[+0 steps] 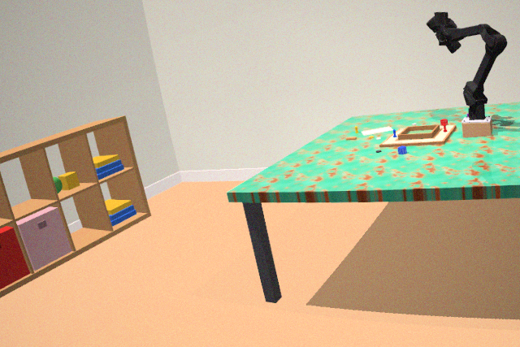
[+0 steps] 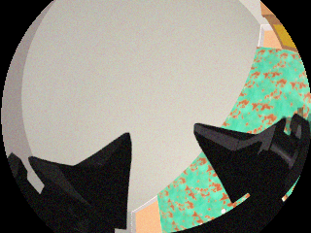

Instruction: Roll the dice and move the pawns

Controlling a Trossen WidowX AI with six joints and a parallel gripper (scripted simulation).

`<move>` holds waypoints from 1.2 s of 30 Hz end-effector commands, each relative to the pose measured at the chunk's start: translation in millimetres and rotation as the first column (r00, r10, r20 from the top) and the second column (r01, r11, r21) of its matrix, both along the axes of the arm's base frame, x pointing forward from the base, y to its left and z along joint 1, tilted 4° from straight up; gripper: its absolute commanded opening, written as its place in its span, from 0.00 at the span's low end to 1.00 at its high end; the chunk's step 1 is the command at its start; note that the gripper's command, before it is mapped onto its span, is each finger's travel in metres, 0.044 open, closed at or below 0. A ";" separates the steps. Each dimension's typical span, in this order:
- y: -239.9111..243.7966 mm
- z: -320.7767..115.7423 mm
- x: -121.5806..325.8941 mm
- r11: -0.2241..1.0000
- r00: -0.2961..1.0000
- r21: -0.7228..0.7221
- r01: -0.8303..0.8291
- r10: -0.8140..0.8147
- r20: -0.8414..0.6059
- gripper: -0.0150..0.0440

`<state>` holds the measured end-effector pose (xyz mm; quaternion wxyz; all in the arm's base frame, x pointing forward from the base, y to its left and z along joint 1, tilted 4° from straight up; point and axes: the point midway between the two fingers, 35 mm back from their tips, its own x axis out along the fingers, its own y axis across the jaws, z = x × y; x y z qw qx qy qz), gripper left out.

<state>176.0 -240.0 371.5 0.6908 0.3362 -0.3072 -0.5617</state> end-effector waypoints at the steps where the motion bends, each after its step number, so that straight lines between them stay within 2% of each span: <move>1: -14.4 -55.9 38.6 0.987 0.916 0.129 -0.093 0.136 -0.377 0.72; 6: -19.4 -137.2 68.2 0.919 0.616 0.355 -0.171 0.381 -0.689 0.72; 10: -11.1 -203.3 75.6 0.808 0.293 0.560 -0.184 0.589 -0.753 0.72; 14: 6.1 -263.1 68.1 0.642 -0.029 0.753 -0.145 0.758 -0.652 0.72; 19: 35.4 -323.0 39.0 0.350 -0.363 0.936 -0.036 0.868 -0.339 0.72; 22: 45.4 -335.0 30.2 0.257 -0.429 0.966 -0.004 0.873 -0.234 0.72; 36: 44.9 -350.6 38.0 0.257 -0.428 0.966 -0.004 0.873 -0.234 0.72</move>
